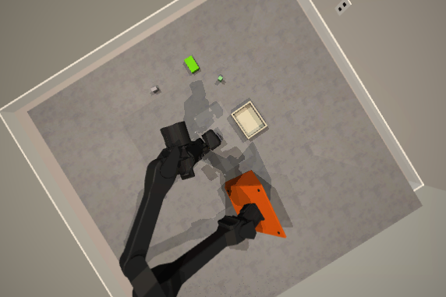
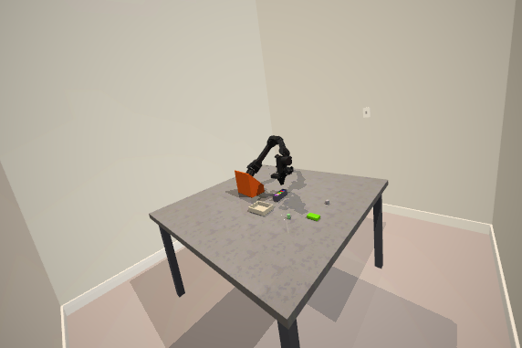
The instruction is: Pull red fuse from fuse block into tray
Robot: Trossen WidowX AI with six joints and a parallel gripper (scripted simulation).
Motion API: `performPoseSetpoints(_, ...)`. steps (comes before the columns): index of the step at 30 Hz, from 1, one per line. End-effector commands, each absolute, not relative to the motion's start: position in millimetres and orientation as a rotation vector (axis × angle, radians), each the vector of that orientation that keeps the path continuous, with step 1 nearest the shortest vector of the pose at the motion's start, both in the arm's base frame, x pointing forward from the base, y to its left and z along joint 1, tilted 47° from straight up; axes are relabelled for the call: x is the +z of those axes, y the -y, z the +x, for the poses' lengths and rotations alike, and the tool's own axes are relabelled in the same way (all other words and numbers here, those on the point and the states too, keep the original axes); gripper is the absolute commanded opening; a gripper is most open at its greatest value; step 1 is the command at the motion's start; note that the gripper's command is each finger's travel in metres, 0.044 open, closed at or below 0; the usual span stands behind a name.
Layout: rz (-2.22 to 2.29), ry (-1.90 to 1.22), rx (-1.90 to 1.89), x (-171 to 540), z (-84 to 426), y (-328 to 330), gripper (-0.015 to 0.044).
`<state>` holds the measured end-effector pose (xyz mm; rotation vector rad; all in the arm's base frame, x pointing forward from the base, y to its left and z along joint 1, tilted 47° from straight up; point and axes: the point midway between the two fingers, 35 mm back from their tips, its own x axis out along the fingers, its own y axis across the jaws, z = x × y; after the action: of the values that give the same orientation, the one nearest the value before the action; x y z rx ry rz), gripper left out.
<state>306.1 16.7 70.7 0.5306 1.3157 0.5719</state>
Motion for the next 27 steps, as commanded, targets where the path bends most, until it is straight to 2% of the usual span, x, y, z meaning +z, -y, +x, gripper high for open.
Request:
performPoseSetpoints(1, 0.585, -1.323, 0.643, 59.8, 298.5, -33.5, 0.0068)
performPoseSetpoints(27, 0.585, -1.323, 0.643, 44.7, 297.3, -44.5, 0.0068)
